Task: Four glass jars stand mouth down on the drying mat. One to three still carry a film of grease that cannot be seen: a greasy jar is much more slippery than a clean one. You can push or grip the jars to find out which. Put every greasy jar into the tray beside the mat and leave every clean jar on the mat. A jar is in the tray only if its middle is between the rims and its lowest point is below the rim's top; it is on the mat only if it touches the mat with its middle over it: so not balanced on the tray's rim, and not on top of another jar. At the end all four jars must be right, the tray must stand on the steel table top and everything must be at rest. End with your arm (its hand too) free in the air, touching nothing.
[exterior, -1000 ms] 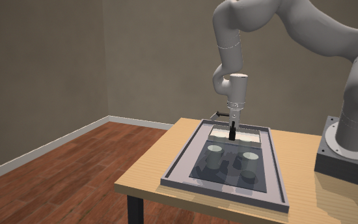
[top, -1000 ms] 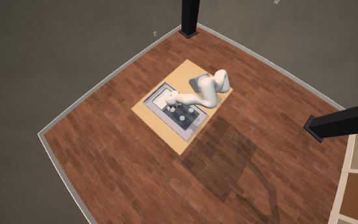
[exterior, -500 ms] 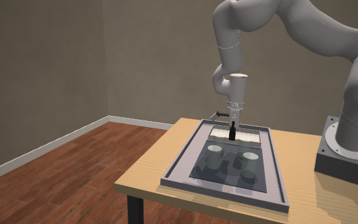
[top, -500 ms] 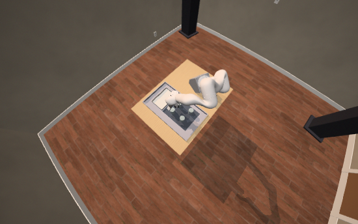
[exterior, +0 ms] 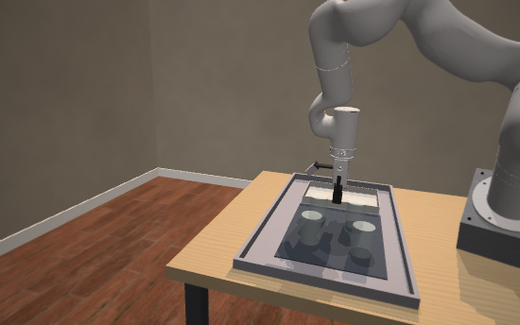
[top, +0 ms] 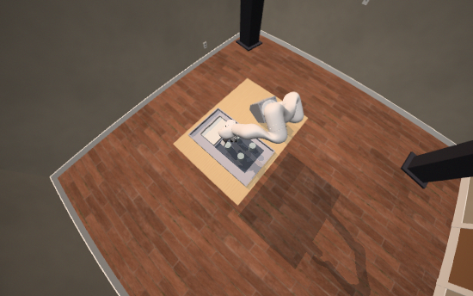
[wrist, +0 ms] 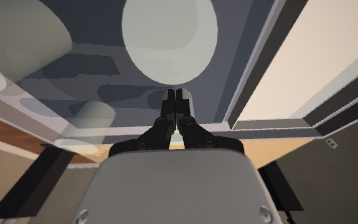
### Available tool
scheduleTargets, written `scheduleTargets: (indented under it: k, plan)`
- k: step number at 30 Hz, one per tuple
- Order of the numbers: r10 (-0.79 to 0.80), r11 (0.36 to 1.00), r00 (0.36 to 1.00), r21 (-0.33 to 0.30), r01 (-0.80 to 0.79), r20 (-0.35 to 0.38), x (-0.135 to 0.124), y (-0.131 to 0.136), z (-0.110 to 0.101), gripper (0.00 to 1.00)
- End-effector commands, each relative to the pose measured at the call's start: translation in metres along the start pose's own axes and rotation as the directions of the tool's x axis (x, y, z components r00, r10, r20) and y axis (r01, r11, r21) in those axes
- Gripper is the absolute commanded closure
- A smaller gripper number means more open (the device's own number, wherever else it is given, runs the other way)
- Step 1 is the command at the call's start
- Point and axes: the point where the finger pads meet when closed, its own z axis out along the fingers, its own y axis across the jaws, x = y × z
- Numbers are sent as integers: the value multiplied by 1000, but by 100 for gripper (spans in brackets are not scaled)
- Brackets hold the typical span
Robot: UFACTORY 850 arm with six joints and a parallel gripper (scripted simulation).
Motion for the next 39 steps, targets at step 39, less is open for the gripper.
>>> scheduleTargets:
  k: [39]
  plan:
    - [0,1000,1000,-1,0,-1,2,-112,-77,100]
